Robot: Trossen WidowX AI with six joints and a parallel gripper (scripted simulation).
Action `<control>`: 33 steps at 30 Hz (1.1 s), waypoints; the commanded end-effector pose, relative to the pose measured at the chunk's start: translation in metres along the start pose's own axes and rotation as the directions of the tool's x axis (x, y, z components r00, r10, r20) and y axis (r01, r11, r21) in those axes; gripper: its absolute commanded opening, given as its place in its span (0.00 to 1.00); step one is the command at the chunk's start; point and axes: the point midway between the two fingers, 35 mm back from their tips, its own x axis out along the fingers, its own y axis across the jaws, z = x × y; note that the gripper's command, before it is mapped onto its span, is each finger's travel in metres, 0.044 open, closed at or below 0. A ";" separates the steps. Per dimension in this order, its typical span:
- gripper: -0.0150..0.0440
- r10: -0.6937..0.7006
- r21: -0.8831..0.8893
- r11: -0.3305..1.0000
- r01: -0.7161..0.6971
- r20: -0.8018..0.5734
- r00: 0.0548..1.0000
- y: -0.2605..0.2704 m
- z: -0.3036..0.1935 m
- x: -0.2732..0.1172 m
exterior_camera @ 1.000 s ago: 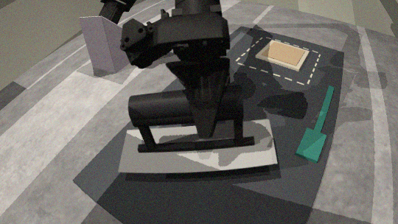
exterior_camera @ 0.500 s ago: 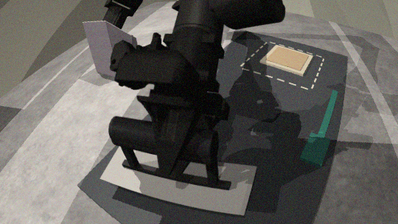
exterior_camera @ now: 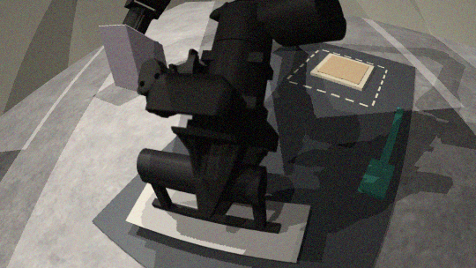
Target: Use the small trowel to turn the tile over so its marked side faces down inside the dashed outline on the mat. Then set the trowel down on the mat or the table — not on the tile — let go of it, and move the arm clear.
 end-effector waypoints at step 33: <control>0.76 0.013 0.014 1.000 -0.013 -0.005 1.000 -0.011 -0.003 0.014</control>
